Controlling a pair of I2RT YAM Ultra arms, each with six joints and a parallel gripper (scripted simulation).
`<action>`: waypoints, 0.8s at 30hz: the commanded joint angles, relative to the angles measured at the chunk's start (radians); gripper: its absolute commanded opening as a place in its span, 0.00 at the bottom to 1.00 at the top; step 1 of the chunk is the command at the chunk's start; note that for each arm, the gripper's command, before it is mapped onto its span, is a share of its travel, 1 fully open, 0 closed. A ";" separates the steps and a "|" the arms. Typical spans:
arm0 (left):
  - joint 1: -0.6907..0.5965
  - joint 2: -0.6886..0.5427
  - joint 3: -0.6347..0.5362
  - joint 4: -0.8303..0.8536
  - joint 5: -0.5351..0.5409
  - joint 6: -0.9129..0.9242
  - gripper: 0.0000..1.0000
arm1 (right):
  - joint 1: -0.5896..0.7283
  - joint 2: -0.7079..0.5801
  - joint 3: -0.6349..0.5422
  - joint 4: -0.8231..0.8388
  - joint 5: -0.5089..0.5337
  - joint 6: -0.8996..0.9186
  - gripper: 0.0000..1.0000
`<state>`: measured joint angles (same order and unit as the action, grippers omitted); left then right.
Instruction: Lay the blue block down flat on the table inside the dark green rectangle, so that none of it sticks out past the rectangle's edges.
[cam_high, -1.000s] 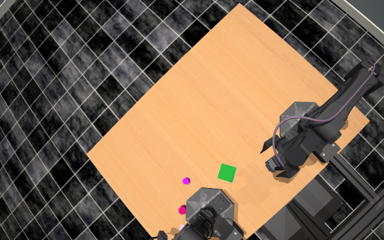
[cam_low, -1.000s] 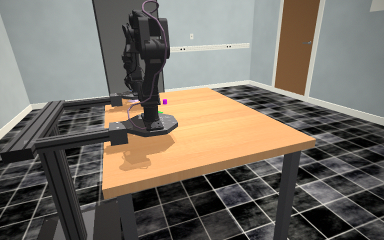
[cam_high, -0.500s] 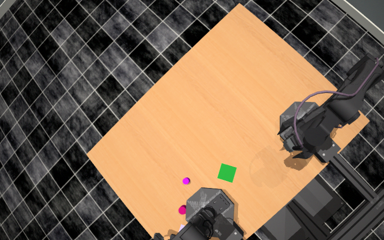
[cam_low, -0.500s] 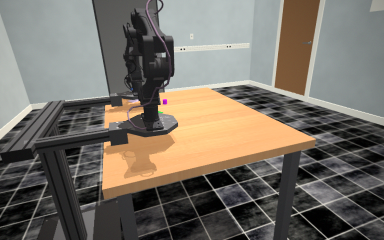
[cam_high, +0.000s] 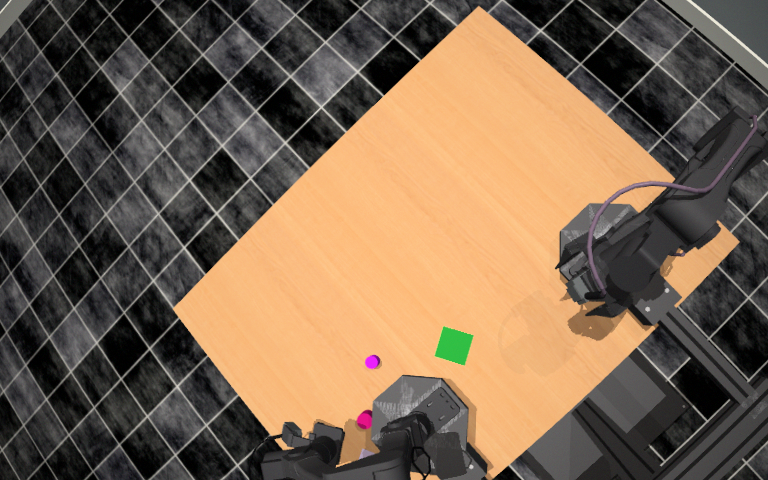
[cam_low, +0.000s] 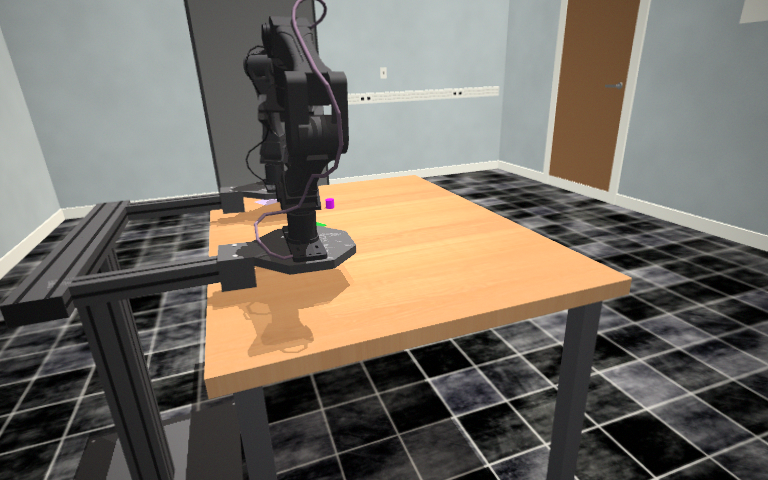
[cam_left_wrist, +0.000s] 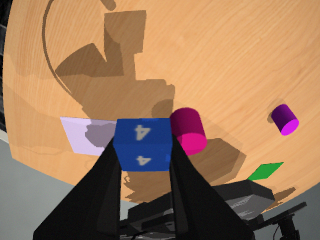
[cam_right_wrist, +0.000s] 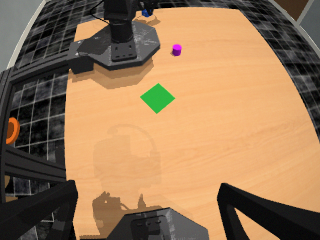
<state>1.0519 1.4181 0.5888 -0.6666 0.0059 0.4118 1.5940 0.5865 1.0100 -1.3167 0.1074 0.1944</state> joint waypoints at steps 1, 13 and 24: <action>-0.121 0.019 0.016 0.009 -0.002 -0.256 0.27 | -0.001 -0.012 -0.001 0.003 0.007 0.005 1.00; -0.605 0.049 0.017 0.015 -0.010 -0.756 0.27 | -0.001 -0.012 -0.001 0.004 0.007 0.005 1.00; -1.045 0.082 0.005 0.020 -0.027 -1.206 0.27 | 0.000 -0.003 0.003 0.003 0.002 0.002 1.00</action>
<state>0.0895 1.4841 0.5888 -0.6563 -0.0135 -0.6170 1.5940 0.5865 1.0100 -1.3167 0.1074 0.1944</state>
